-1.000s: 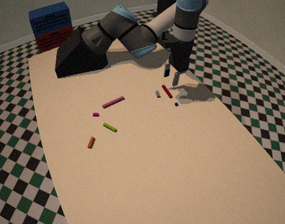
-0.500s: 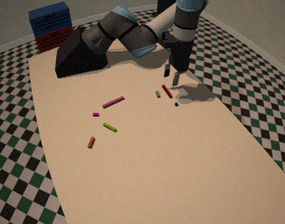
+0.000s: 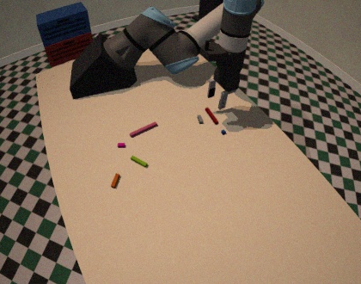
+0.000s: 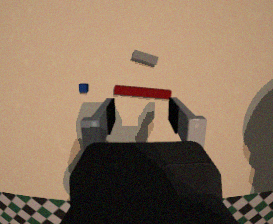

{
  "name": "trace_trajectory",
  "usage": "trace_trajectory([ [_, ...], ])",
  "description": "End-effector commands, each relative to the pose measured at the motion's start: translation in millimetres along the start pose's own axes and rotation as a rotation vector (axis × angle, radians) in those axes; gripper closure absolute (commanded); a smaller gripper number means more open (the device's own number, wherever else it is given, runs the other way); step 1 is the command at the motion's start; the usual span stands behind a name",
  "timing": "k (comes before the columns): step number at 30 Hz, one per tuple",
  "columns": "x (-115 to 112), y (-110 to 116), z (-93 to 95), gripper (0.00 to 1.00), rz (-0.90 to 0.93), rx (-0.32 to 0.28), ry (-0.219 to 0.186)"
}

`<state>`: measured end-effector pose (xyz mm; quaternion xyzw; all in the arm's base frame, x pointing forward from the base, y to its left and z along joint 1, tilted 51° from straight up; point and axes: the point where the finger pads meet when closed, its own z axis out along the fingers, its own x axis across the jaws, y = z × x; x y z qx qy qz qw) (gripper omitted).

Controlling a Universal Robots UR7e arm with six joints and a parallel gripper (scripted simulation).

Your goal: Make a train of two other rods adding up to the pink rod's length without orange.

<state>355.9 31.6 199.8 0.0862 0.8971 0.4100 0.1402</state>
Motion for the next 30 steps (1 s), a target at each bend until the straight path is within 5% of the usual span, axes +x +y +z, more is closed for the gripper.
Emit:
trace_trajectory([
  [1, 0.3, 0.3, 0.5, 0.0, -0.001, -0.001, 0.0],
  [19, -0.6, -3.0, -0.2, 0.0, 0.017, -0.001, 0.0],
  [30, -8.7, -35.3, -6.0, 0.0, 0.219, 0.004, -0.002],
])
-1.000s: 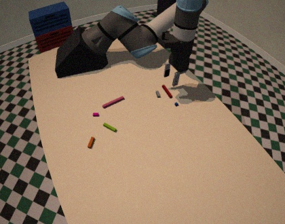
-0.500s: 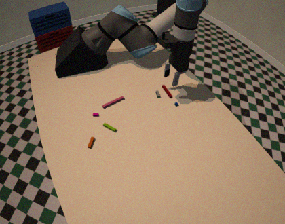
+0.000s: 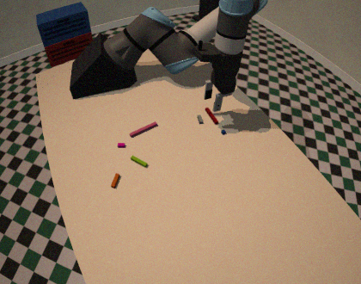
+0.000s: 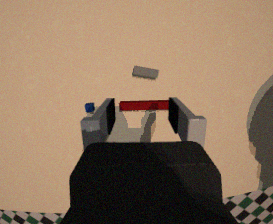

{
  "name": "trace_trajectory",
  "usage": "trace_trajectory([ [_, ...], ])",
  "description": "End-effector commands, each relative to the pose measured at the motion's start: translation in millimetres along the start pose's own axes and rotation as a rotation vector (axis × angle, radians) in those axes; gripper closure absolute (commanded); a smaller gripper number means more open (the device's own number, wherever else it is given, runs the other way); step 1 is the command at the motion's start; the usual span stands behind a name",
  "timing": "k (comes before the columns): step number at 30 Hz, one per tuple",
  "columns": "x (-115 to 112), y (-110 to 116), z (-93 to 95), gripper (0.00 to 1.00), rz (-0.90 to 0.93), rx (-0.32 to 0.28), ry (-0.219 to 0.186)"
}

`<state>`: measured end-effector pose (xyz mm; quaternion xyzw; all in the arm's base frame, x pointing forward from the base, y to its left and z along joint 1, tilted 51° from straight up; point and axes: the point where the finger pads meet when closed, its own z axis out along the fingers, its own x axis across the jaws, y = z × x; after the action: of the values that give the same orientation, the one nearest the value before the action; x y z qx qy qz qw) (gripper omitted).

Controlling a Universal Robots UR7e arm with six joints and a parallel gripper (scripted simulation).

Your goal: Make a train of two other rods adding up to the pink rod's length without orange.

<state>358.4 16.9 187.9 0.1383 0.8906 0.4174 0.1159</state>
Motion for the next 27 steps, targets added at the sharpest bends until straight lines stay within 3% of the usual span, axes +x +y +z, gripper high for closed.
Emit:
trace_trajectory([
  [1, -6.4, -16.2, -3.7, 0.0, 0.102, 0.003, -0.002],
  [27, -26.1, -130.4, -9.3, 0.0, 0.839, 0.006, -0.005],
])
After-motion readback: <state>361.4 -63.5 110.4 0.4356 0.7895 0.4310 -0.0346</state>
